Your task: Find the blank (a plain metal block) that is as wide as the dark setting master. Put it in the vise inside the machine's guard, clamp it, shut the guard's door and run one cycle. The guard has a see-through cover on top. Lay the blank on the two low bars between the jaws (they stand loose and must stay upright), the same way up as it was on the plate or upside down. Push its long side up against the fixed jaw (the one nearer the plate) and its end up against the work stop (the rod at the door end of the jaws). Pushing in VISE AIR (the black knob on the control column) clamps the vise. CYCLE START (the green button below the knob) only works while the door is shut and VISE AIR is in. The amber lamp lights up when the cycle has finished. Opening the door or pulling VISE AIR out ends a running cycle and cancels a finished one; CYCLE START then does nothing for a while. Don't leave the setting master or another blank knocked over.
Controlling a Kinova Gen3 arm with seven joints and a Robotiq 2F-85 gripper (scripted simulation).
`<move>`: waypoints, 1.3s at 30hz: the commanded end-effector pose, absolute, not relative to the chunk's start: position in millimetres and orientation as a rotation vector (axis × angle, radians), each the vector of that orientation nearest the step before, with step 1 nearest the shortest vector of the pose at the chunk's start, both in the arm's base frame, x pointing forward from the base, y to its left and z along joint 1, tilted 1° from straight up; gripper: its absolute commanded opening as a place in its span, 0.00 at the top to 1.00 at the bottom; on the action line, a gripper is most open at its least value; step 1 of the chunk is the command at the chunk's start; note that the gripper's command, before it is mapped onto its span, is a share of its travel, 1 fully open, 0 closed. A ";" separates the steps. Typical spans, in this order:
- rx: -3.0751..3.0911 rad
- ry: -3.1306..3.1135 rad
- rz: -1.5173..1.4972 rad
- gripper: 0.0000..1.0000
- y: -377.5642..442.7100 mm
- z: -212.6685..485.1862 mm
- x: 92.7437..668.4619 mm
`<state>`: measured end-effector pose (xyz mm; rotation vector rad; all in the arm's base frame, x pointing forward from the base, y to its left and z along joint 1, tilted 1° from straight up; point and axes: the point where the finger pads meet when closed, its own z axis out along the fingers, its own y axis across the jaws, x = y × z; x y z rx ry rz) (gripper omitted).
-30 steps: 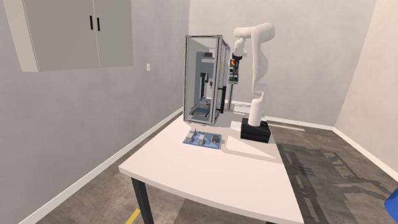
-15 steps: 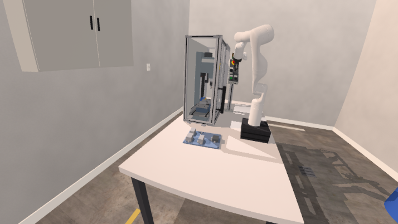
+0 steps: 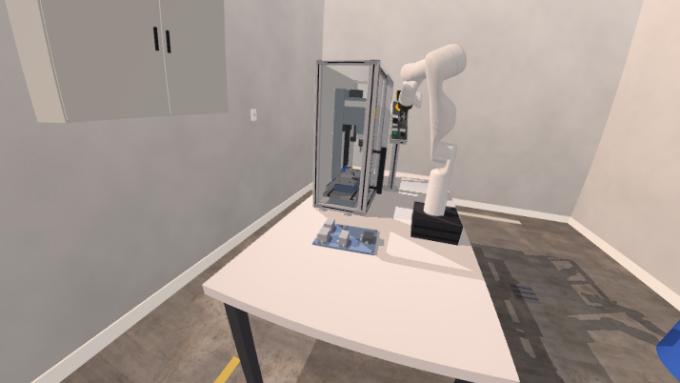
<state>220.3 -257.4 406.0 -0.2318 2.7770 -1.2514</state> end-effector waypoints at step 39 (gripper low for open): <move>-0.276 2.615 -1.499 0.90 -292.7 389.3 229.0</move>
